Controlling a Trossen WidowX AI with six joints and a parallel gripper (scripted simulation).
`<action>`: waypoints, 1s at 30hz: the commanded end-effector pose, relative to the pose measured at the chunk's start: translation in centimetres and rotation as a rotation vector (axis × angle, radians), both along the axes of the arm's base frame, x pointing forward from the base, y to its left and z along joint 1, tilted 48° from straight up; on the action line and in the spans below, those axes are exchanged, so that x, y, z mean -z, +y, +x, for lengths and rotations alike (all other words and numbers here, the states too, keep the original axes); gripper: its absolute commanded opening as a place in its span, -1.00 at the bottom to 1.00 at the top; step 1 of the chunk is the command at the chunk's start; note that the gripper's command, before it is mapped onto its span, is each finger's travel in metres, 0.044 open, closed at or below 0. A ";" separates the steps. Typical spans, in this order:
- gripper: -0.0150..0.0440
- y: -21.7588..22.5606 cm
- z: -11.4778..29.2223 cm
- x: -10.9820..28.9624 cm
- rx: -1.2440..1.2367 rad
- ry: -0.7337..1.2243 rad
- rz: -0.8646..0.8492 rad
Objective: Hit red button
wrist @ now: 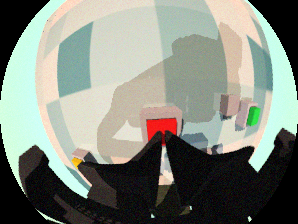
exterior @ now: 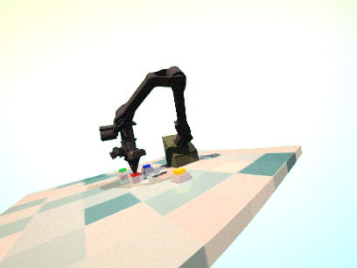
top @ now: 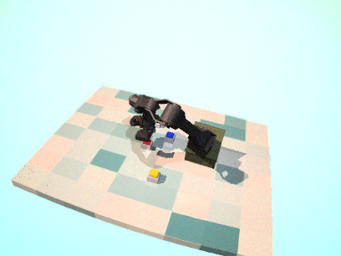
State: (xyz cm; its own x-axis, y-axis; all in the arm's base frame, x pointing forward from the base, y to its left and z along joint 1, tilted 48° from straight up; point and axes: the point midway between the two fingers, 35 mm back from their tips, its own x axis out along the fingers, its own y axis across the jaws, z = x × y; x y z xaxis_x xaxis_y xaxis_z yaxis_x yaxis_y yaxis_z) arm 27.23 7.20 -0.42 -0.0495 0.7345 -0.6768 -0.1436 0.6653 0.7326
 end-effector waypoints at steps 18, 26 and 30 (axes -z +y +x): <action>-0.42 -2.1 0.1 -1.9 0.002 0.005 0.003; -0.07 -0.7 0.2 -5.9 0.004 0.006 -0.003; 0.29 2.1 -1.1 -12.2 0.005 0.006 -0.005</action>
State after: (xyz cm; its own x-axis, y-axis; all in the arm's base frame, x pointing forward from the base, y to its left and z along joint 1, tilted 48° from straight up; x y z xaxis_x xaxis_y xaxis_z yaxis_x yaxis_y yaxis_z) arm 26.83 7.36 7.03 -0.0669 0.7298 -0.6803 -0.1154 0.6716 0.7318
